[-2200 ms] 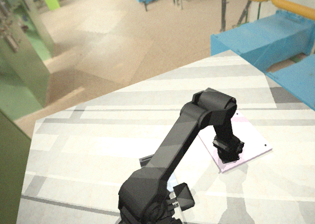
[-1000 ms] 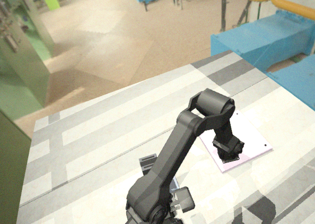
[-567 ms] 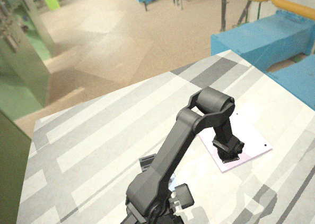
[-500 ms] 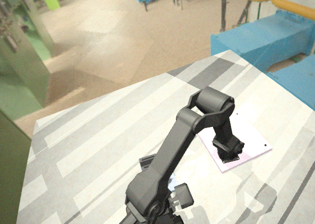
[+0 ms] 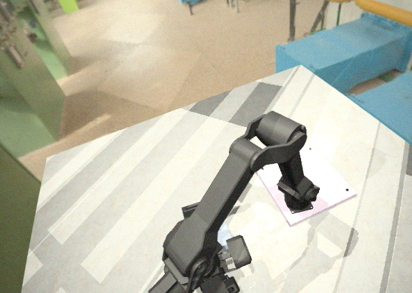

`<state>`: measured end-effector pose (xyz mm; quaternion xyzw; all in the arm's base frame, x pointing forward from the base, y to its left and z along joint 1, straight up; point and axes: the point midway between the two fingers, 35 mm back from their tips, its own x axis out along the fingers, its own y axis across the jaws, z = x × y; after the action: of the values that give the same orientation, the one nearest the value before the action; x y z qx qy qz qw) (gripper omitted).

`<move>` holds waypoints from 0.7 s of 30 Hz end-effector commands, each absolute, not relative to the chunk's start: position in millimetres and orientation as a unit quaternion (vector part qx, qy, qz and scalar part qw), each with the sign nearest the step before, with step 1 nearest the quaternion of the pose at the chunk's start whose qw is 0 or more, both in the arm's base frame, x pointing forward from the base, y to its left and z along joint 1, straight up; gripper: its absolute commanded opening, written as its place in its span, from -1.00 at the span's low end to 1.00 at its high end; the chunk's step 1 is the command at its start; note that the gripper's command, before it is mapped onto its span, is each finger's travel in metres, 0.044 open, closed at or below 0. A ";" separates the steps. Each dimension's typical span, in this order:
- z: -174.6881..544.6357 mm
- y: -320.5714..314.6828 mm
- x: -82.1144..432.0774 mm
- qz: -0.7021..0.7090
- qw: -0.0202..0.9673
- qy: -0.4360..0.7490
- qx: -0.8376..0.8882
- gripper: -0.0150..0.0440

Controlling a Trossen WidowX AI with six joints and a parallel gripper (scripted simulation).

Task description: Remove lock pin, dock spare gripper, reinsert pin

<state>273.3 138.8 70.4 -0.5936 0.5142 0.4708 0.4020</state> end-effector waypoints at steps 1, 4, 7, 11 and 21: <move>71.8 136.0 273.9 0.473 0.402 0.512 -0.594 -0.49; 71.2 133.4 273.9 0.473 0.402 0.512 -0.594 -0.49; 71.0 132.0 273.9 0.473 0.402 0.512 -0.594 -0.49; 71.3 129.0 274.6 0.474 0.401 0.513 -0.593 -0.49; 71.0 121.5 276.2 0.476 0.399 0.515 -0.592 -0.49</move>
<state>275.6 124.0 69.8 -0.5912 0.5169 0.4743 0.3979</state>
